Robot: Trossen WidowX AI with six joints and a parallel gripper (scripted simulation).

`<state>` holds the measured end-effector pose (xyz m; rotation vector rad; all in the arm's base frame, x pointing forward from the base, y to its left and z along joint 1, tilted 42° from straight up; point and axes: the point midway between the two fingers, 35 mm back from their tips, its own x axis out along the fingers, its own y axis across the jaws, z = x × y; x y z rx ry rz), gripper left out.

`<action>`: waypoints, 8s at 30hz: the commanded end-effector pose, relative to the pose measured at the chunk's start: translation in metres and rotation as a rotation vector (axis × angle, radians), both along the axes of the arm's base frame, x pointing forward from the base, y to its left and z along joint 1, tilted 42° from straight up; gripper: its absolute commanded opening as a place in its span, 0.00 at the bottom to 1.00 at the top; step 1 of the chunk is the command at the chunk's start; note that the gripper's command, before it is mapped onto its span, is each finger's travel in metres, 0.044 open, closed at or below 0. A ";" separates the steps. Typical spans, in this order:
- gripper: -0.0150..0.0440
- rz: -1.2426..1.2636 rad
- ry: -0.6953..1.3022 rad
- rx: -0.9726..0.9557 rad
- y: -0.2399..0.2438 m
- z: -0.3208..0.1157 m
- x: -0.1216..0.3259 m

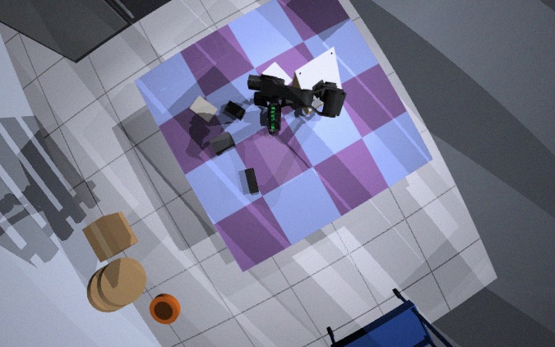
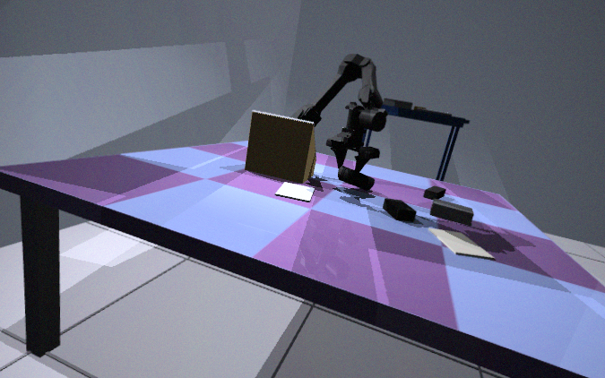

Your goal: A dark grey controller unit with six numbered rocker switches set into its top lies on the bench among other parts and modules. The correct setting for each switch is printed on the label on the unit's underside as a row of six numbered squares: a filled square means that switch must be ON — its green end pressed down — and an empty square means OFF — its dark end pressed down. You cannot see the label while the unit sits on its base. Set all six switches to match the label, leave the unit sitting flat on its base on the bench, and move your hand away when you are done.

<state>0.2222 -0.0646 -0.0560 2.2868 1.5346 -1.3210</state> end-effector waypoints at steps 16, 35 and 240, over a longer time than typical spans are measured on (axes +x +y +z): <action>0.82 0.009 0.011 -0.037 -0.005 0.017 0.009; 0.82 0.022 0.029 -0.065 -0.006 0.030 0.015; 0.83 0.093 0.121 -0.213 0.048 0.147 0.092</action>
